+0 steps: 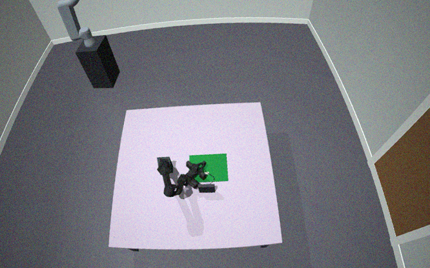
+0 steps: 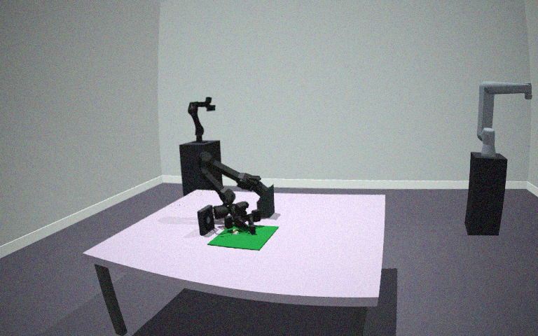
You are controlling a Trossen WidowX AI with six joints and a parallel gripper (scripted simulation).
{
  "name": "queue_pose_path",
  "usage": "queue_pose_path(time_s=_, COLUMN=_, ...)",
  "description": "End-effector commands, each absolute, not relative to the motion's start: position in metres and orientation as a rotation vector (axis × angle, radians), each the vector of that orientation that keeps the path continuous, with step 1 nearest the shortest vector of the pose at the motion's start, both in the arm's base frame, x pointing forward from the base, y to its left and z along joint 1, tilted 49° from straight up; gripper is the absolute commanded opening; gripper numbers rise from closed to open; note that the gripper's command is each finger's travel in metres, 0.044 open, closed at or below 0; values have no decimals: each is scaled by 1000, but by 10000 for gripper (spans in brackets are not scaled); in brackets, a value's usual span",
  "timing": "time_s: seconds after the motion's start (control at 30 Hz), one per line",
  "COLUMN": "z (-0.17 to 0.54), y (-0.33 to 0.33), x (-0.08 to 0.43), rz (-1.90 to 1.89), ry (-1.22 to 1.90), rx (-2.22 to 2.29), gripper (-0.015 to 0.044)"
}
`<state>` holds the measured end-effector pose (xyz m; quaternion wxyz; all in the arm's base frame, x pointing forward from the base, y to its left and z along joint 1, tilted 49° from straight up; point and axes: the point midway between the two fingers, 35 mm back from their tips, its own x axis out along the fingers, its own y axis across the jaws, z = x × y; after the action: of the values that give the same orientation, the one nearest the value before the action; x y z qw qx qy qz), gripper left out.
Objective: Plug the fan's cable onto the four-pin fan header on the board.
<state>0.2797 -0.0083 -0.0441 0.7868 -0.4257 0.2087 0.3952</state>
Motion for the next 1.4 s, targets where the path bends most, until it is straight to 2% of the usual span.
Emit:
queue_pose_path(time_s=0.0, z=-44, y=-8, x=280, rz=852, ry=450, rx=-918, gripper=140)
queue_pose_path(time_s=0.6, z=-42, y=-9, x=279, rz=852, ry=450, rx=-918, gripper=140)
queue_pose_path(time_s=1.37, z=18, y=-21, x=244, rz=854, ry=454, rx=-922, gripper=140)
